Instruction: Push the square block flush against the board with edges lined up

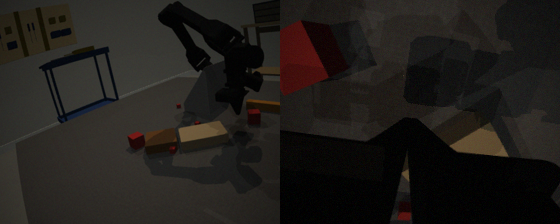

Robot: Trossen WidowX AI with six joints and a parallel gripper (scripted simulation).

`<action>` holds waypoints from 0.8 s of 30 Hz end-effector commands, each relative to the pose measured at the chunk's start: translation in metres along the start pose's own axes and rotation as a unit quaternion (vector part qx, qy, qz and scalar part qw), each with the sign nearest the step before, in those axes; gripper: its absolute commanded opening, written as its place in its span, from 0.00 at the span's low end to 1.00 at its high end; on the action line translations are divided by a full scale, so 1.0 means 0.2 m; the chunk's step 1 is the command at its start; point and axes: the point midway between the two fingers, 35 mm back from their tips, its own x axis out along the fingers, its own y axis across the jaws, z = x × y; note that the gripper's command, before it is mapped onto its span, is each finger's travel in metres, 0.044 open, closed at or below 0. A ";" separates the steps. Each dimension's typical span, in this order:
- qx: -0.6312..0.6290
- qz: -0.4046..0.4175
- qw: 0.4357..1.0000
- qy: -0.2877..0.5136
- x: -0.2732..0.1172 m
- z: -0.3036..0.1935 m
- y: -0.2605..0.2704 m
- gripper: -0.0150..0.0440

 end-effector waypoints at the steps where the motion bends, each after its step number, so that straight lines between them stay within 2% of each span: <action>1: 0.067 -0.001 0.998 0.001 0.00 -0.01 0.00 0.25; 12: 0.256 -0.001 0.967 0.000 0.00 -0.03 -0.01 0.25; 24: 0.451 -0.002 0.893 0.000 0.00 -0.05 -0.02 0.25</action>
